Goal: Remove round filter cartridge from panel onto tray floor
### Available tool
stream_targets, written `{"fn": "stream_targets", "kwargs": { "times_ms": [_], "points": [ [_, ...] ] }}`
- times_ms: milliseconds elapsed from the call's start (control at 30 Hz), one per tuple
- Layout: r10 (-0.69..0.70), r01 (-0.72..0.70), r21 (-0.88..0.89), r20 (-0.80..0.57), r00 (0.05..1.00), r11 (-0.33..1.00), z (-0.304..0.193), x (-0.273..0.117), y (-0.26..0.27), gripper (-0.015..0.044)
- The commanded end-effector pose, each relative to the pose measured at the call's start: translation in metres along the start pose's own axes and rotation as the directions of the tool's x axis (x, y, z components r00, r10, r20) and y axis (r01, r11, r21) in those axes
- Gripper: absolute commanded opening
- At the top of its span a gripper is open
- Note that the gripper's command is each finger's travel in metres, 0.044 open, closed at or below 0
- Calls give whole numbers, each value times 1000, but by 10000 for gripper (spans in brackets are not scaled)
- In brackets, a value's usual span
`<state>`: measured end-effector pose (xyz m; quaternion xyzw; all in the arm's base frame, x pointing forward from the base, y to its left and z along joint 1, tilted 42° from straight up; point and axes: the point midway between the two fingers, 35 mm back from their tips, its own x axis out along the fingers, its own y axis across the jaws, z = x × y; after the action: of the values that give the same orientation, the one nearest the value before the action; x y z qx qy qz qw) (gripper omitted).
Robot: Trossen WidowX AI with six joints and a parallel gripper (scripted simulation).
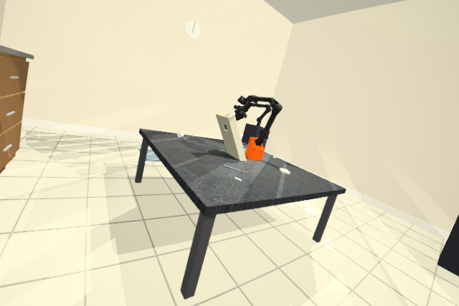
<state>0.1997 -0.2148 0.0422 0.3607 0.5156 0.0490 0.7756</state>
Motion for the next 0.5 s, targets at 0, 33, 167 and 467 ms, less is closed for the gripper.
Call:
{"fn": "stream_targets", "kwargs": {
  "times_ms": [0, 33, 167, 467],
  "points": [
    [-72, 74, 148, -18, 997, 986, -11, 2, -29, 0],
    [-94, 96, 186, -23, 995, 978, -14, 2, -37, 0],
    [-178, 182, 336, -43, 983, 924, -25, 1, -67, 0],
    [-345, 329, 621, -99, 933, 711, -55, -4, -126, 0]
  ]
}}
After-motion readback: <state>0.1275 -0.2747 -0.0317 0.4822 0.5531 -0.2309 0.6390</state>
